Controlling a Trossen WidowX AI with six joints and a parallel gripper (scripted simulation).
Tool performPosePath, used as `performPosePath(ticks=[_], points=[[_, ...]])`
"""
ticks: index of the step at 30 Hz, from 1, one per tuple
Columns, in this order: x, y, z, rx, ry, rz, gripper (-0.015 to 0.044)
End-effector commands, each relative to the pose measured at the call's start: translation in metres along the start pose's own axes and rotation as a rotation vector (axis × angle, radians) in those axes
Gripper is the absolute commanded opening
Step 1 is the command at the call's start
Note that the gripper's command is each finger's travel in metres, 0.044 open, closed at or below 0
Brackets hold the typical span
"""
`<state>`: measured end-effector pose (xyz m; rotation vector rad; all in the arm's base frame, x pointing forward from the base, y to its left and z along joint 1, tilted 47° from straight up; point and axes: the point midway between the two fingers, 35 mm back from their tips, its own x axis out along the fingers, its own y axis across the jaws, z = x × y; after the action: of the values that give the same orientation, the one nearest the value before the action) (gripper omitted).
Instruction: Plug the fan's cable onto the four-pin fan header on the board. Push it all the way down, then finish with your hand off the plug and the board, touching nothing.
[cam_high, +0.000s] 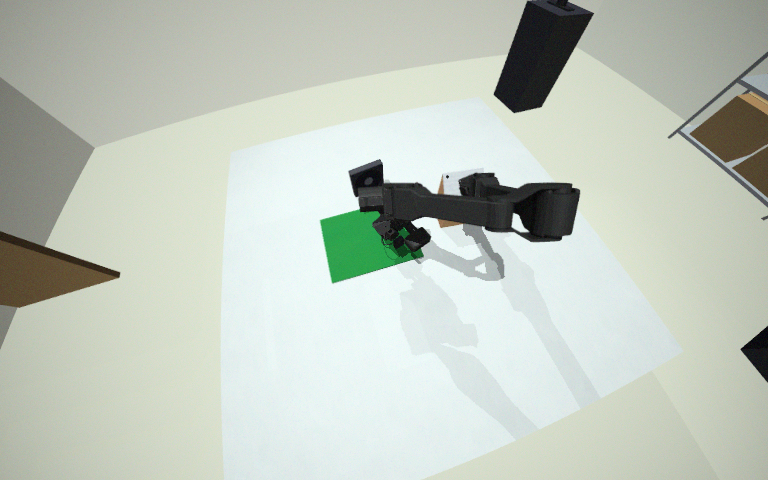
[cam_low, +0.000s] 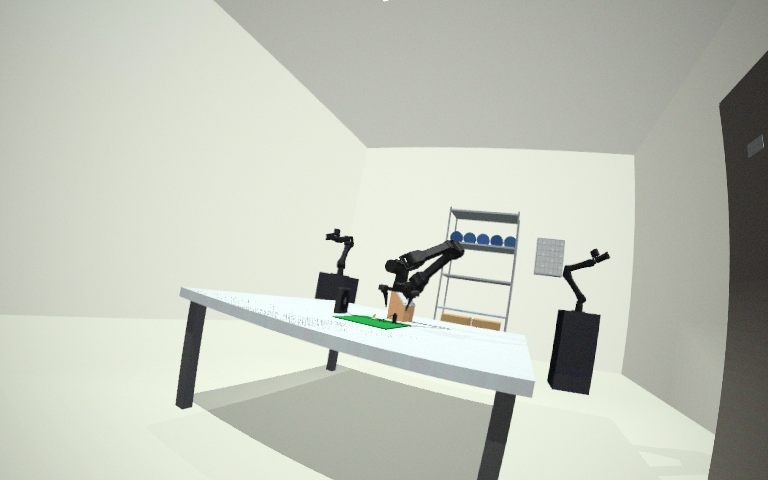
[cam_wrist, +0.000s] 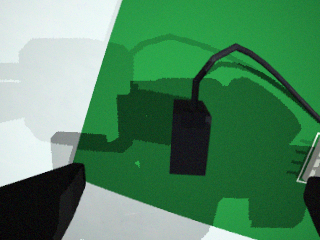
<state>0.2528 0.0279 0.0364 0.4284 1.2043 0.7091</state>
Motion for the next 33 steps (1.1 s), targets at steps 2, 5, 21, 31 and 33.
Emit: performPosePath(ticks=[2,5,21,31,33], points=[[0.005,0.001,-0.002,0.006,-0.001,0.008,0.044],[0.009,0.001,-0.002,0.006,-0.001,0.007,0.044],[0.035,0.001,-0.001,0.006,0.0,0.007,0.044],[0.052,0.002,-0.002,0.006,-0.002,0.01,0.044],[0.054,0.002,-0.002,0.007,-0.002,0.011,0.044]])
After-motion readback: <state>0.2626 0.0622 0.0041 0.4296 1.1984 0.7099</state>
